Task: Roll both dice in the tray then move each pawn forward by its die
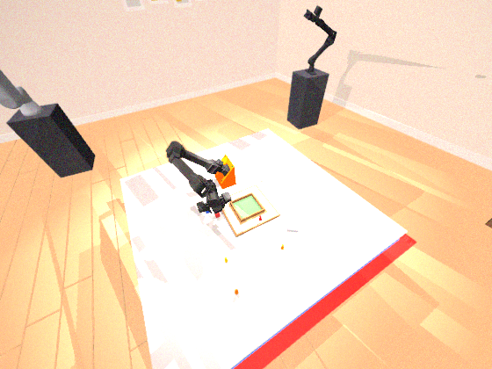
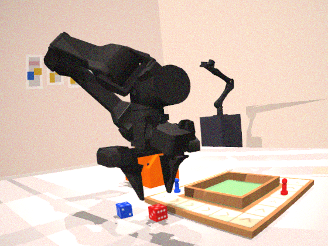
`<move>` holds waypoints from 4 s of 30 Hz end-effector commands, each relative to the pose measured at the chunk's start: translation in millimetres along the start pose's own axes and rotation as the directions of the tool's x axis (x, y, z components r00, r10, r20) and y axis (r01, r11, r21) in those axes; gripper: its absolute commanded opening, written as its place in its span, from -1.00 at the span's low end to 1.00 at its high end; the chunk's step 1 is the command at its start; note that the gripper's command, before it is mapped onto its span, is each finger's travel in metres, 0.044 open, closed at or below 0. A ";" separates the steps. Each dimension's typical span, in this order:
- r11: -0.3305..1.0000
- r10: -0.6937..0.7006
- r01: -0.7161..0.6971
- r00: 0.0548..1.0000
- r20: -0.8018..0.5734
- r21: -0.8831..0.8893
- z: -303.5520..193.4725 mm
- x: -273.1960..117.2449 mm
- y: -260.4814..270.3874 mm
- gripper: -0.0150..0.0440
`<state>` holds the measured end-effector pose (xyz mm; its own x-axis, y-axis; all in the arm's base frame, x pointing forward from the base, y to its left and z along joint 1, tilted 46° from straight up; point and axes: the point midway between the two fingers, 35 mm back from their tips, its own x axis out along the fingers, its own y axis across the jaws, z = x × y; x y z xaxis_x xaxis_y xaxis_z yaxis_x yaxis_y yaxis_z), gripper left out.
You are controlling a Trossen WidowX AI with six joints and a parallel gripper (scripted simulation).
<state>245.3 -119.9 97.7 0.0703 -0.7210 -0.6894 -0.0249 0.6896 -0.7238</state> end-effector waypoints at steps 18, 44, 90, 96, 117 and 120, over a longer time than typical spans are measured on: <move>1.000 -0.002 0.002 1.000 -0.004 -0.008 -0.9 32.9 0.6 0.44; 1.000 0.015 -0.016 1.000 -0.004 -0.007 3.0 3.4 6.1 -0.49; 0.668 0.033 -0.033 0.999 -0.015 -0.743 18.9 -69.9 93.7 -0.49; 0.503 0.031 -0.027 0.999 -0.013 -0.864 24.7 -65.0 116.0 -0.49; -0.077 0.011 -0.002 1.000 -0.003 -0.997 33.3 -45.2 182.4 -0.49; -0.079 0.053 -0.025 0.998 -0.029 -0.997 31.3 -42.7 182.4 -0.49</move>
<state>269.6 39.5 -2.3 0.0580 -0.7087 -0.7031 -0.9935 -0.1101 0.0290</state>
